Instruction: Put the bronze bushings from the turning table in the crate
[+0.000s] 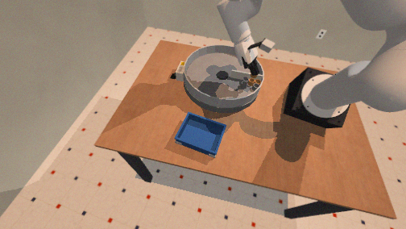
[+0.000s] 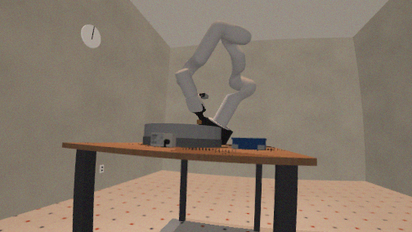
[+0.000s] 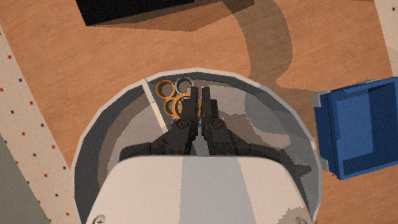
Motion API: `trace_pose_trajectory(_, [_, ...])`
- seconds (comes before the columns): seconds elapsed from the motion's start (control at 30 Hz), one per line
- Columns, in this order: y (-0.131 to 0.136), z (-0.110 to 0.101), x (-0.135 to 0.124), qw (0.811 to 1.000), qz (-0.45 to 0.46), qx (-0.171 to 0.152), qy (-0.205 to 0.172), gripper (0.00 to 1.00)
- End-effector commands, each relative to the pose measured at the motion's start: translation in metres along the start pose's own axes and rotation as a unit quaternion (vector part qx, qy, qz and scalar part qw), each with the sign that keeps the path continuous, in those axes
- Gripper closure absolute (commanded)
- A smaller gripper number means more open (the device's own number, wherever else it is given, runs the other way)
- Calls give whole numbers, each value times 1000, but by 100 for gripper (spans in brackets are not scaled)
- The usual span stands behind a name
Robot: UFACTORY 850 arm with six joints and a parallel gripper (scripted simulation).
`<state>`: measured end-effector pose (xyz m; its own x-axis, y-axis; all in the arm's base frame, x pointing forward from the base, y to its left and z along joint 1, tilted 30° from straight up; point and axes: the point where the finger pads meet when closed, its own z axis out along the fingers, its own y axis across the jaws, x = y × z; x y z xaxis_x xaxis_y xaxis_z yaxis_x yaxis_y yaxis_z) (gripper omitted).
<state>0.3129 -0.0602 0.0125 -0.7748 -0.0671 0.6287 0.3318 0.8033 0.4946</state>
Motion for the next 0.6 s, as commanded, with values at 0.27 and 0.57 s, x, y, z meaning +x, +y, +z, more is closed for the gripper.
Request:
trace_pose_trajectory(0.27, [14, -2, -2, 1000, 0, 0, -1, 100])
trace_pose_trajectory(0.57, [72, -7, -8, 1000, 0, 0, -1, 100])
